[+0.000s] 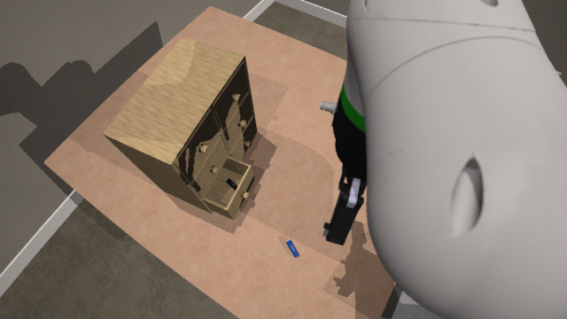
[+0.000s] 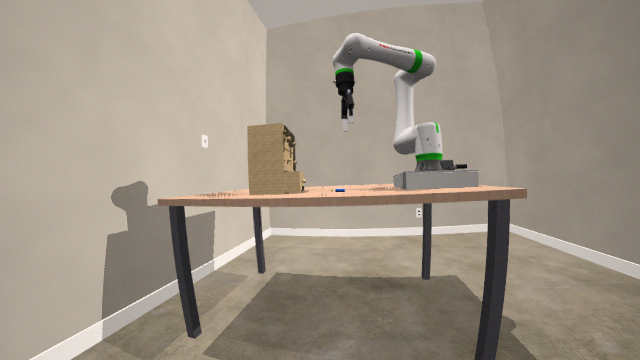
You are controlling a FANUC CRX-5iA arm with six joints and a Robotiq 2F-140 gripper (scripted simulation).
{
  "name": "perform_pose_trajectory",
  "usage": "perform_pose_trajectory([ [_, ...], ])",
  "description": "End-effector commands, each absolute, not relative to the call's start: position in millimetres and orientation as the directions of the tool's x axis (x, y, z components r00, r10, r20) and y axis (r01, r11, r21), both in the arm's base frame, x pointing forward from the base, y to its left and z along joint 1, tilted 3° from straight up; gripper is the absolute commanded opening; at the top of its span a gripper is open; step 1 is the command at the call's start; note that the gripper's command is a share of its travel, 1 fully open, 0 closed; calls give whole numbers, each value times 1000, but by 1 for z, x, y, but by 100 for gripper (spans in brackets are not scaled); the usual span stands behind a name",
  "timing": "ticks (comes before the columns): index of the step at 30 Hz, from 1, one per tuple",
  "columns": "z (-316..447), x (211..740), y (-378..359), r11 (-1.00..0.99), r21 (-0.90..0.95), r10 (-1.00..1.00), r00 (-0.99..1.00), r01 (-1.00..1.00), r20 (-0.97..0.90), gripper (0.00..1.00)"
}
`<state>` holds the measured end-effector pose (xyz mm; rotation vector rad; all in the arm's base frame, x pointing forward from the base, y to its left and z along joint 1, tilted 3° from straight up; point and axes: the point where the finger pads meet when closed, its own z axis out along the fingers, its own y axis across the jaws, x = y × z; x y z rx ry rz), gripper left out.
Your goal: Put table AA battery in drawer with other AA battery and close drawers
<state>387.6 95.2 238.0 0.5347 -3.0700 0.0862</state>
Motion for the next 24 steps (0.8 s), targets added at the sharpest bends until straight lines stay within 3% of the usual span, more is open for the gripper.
perform_pose_trajectory([
  [1, 239, 393, 97, 887, -46, -458, -888, -459, 39, 100],
  [5, 239, 397, 99, 832, -41, -552, -833, -553, 43, 100],
  [14, 241, 426, 108, 428, -13, -902, -428, -904, 59, 100],
  [18, 241, 442, 113, 229, 0, -972, -228, -973, 60, 100],
  [20, 241, 442, 113, 229, 0, -972, -228, -973, 60, 100],
  [21, 241, 446, 114, 77, 9, -995, -76, -997, 59, 100],
  [24, 240, 458, 118, -58, 16, -997, 59, -998, 57, 100],
])
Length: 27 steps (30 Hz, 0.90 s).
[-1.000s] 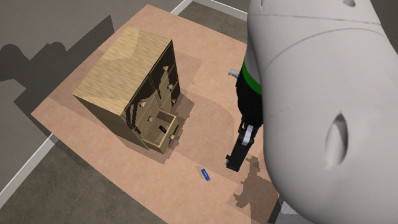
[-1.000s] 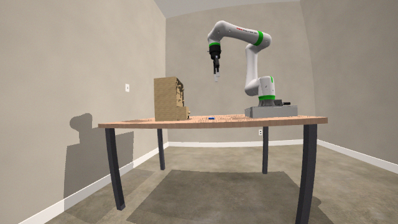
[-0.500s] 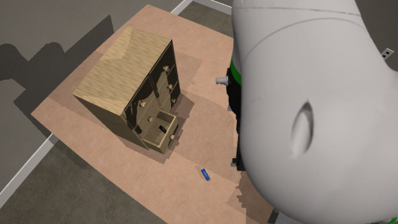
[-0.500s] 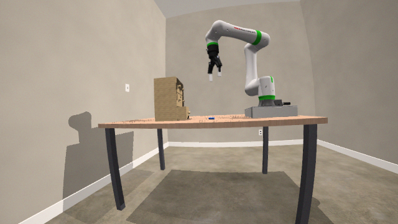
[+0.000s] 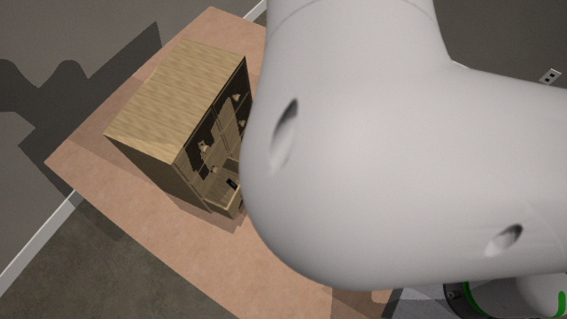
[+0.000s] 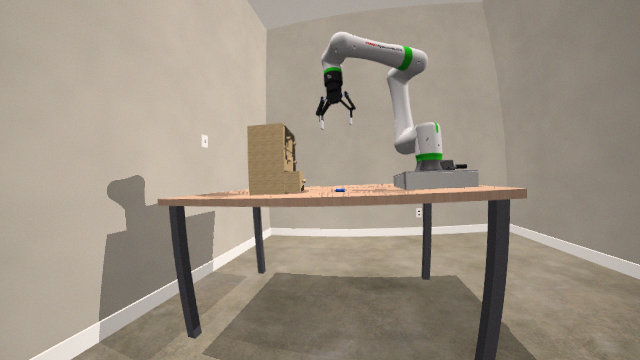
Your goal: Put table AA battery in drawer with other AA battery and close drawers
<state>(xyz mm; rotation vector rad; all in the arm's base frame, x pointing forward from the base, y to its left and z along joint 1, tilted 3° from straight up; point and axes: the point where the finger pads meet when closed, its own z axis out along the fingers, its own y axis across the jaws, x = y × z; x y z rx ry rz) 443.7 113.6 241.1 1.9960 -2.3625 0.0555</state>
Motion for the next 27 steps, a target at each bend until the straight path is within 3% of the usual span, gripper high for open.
perform_pose_trajectory([
  [1, 240, 462, 119, -111, 20, -992, 112, -994, 57, 100],
  [11, 235, 496, 127, -597, 45, -800, 599, -801, 39, 100],
  [13, 235, 496, 127, -597, 45, -800, 599, -801, 39, 100],
  [14, 235, 498, 127, -714, 51, -698, 715, -699, 32, 100],
  [19, 233, 507, 129, -860, 56, -506, 862, -507, 19, 100],
  [27, 233, 511, 130, -993, 59, -103, 995, -102, -6, 100],
])
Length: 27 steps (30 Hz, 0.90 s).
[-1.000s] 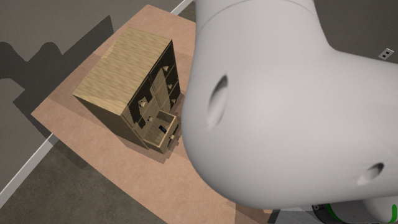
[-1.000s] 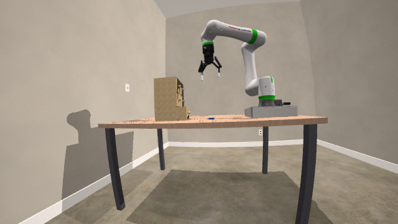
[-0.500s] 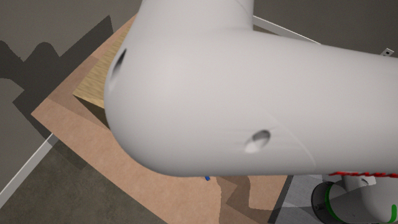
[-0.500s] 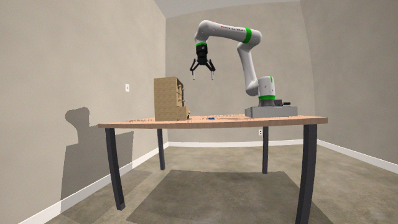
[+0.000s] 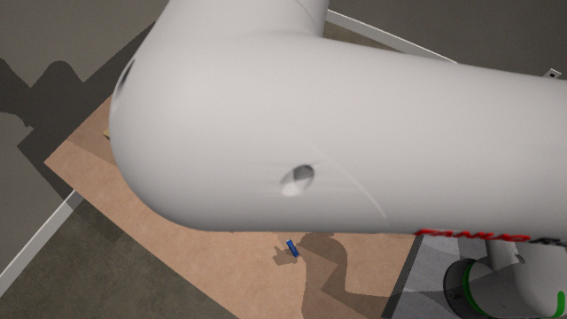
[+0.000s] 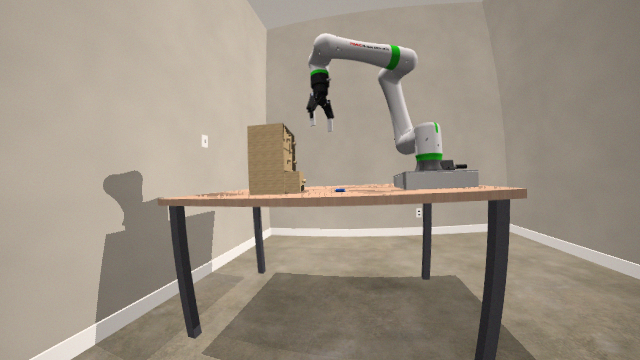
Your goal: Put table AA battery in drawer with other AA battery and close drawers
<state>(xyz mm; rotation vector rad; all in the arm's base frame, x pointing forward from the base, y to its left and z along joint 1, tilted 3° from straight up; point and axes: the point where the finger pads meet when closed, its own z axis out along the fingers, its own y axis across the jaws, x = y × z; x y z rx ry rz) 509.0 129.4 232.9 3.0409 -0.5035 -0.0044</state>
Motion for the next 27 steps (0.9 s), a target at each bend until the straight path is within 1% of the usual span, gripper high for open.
perform_pose_trajectory([
  [1, 233, 511, 130, -997, 59, -49, 999, -49, -10, 100],
  [3, 233, 511, 130, -997, 59, -49, 999, -49, -10, 100],
  [4, 233, 511, 130, -993, 57, 107, 994, 107, -19, 100],
  [7, 231, 512, 130, -970, 53, 235, 972, 235, -19, 100],
  [12, 219, 523, 132, -965, 46, 259, 965, 258, 40, 100],
  [18, 191, 551, 137, -949, 36, 314, 932, 313, 182, 100],
  [20, 191, 551, 137, -949, 36, 314, 932, 313, 182, 100],
  [27, 154, 587, 144, -923, 34, 369, 857, 383, 359, 100],
])
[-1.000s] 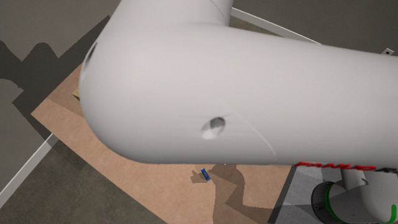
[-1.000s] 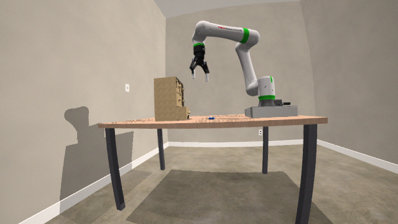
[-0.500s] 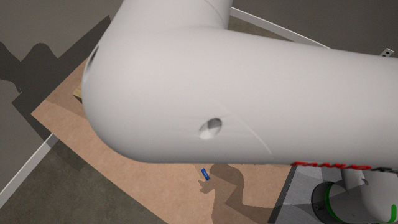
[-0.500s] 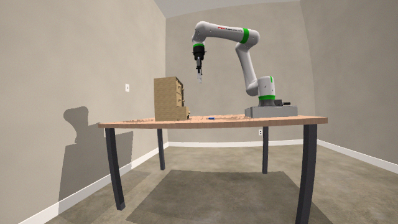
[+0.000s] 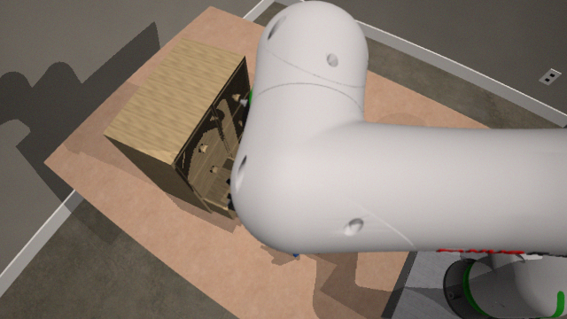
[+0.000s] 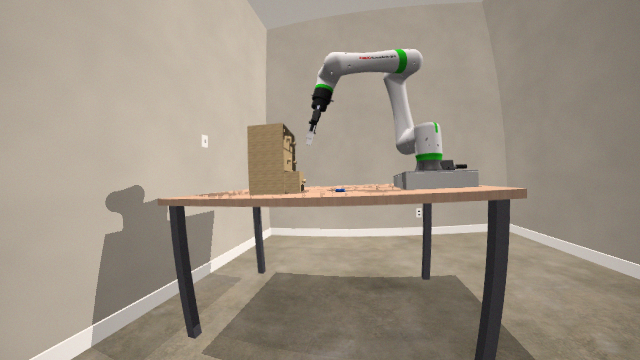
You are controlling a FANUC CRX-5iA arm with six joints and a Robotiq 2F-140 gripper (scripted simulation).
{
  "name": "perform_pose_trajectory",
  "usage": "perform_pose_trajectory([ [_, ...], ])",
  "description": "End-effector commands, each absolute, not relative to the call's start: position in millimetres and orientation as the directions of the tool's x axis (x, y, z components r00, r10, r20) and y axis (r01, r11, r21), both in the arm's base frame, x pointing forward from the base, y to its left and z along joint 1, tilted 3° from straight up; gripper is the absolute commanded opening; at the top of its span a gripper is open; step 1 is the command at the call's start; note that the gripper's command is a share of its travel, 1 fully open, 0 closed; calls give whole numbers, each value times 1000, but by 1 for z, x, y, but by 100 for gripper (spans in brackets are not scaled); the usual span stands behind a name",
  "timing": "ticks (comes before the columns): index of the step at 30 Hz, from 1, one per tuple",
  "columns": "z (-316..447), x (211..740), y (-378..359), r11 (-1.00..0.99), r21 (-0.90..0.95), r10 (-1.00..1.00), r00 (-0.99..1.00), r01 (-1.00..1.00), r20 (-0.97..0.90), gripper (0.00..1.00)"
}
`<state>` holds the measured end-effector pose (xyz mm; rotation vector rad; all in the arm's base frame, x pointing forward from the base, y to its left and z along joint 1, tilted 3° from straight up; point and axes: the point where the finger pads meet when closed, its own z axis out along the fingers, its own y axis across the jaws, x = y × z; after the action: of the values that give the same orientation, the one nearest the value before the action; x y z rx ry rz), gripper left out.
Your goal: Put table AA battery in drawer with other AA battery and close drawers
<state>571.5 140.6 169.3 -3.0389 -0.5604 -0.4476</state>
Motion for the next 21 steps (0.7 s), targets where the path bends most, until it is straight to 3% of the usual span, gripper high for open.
perform_pose_trajectory([
  [1, 150, 591, 145, -920, 35, 374, 846, 391, 379, 100],
  [21, 131, 608, 148, -904, 40, 394, 794, 425, 463, 100],
])
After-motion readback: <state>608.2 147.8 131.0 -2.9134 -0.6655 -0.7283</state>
